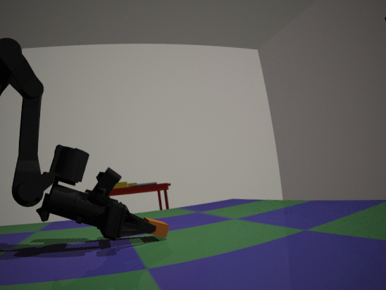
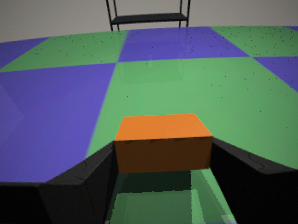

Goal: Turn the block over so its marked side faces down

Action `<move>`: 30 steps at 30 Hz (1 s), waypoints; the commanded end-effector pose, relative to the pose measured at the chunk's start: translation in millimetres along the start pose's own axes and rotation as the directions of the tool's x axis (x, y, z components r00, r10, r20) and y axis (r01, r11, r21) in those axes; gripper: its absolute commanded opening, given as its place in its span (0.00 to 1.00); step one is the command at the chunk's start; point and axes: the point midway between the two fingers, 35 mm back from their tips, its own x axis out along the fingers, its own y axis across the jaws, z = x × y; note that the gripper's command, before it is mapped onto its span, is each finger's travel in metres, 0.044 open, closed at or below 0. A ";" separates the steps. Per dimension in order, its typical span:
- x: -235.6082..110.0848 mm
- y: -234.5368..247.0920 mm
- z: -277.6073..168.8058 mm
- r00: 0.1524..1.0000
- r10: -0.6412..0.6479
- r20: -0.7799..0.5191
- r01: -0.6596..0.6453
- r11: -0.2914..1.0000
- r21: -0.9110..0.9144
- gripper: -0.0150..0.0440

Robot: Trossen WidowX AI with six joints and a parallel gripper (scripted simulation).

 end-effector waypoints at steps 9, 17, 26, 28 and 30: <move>-2.0 -0.9 1.1 1.000 -0.004 0.017 0.004 1.000 -0.005 0.25; -2.0 -0.9 1.1 1.000 -0.004 0.017 0.004 1.000 -0.005 0.43; -2.0 -0.9 1.1 1.000 -0.004 0.017 0.004 1.000 -0.005 0.83; -2.0 -0.9 1.1 1.000 -0.004 0.017 0.004 1.000 -0.005 0.92; -2.0 -0.9 1.1 1.000 -0.004 0.017 0.004 1.000 -0.005 1.00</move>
